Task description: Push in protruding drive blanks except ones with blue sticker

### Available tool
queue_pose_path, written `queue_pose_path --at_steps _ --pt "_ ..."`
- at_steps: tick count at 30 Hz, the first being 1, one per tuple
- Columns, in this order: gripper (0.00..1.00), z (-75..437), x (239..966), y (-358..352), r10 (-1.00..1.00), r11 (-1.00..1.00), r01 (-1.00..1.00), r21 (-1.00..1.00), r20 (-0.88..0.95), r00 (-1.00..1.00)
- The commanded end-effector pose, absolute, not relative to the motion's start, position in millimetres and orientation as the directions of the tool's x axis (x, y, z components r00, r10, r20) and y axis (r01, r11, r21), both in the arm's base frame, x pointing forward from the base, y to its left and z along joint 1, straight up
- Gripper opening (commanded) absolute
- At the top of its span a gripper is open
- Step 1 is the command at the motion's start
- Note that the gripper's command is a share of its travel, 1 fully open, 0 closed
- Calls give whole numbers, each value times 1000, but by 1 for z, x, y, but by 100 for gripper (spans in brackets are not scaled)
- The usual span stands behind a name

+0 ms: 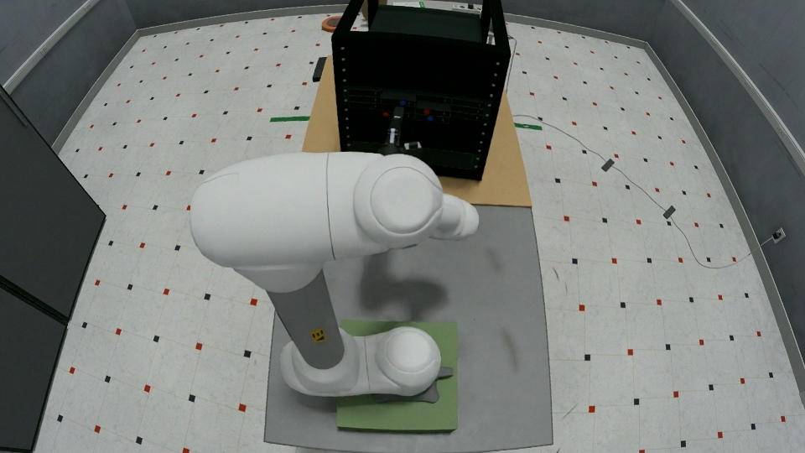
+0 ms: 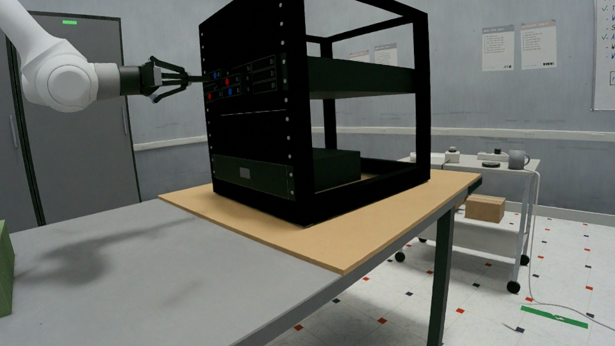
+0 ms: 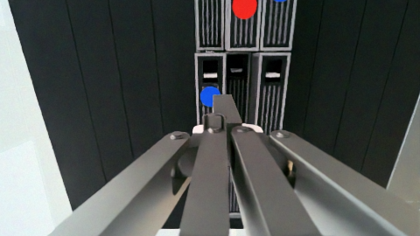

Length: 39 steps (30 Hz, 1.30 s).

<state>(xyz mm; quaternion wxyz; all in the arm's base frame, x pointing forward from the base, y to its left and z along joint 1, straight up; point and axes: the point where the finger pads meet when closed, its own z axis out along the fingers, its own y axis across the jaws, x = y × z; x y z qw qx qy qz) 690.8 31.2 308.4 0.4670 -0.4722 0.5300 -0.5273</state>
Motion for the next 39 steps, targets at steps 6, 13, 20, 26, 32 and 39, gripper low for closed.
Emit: queue_pose_path --at_steps 6,13,20,26,32,39 --pt "10 309 690 30 -993 -2 -7 -1000 3 -118" --pt "10 305 682 9 -993 -2 -7 -1000 3 -118" --pt "10 298 666 -29 -993 -2 -7 -1000 3 -118" --pt "10 294 659 -48 -993 -2 -7 -1000 3 -118" --pt "10 291 652 -64 -993 -2 -7 -1000 3 -118" --pt "10 291 651 -67 -993 -2 -7 -1000 3 -118"
